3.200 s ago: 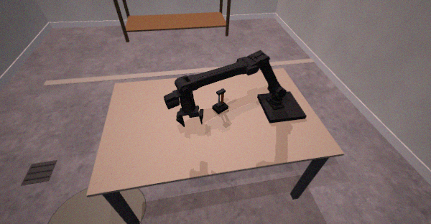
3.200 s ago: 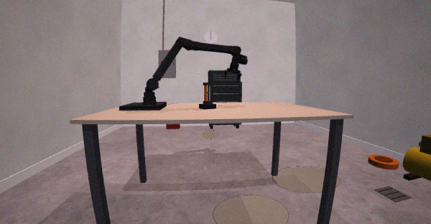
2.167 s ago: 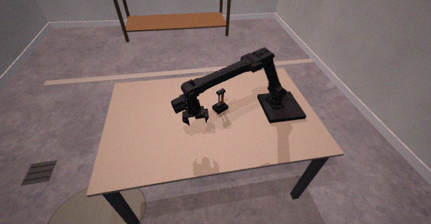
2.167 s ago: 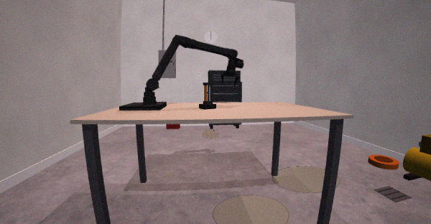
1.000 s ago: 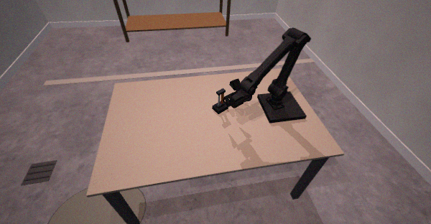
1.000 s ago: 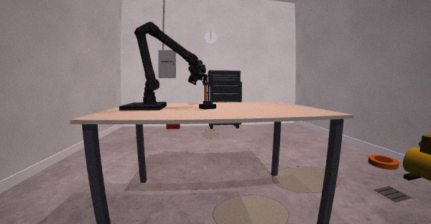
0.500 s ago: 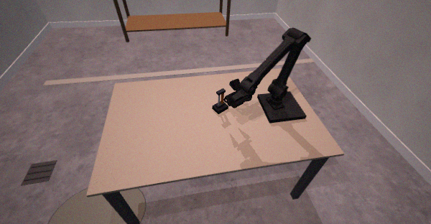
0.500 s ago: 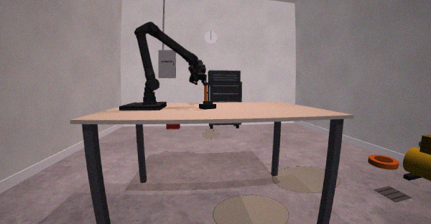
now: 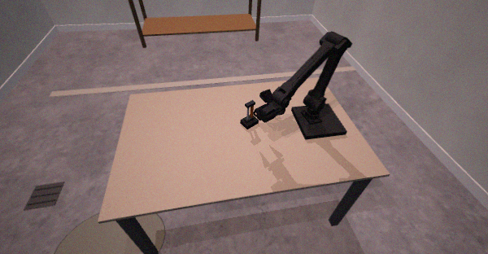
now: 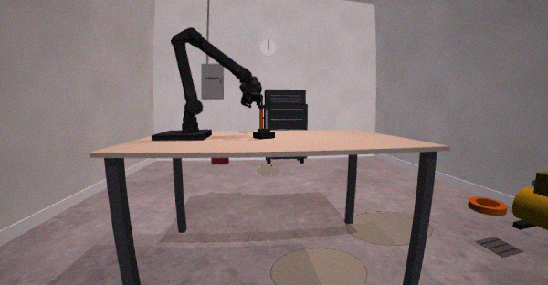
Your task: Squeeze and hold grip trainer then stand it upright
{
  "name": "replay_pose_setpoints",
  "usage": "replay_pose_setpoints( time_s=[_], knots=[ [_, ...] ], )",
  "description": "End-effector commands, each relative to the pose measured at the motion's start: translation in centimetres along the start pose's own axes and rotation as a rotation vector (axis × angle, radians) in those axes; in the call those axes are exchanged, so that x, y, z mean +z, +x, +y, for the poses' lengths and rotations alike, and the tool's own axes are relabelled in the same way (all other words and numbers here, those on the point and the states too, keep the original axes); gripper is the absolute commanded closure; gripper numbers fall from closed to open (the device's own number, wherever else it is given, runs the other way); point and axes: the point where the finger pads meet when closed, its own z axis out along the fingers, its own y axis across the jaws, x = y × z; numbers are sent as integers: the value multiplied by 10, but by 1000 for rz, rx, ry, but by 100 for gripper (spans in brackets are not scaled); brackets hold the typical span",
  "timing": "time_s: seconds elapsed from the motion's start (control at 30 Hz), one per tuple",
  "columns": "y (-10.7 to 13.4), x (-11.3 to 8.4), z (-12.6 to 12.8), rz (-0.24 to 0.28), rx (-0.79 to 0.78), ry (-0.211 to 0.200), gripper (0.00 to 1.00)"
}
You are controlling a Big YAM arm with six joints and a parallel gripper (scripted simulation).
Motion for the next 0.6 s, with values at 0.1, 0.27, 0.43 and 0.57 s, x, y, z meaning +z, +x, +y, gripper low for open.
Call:
replay_pose_setpoints(
  time_s=[0.1,0.27,0.43,0.57],
  knots=[
    [-9,1,0,-1,24,-18,24],
    [-9,3,0,-1,24,-20,24],
    [-9,8,0,-1,24,-20,24],
    [-5,17,0,0,14,-12,24]
  ],
)
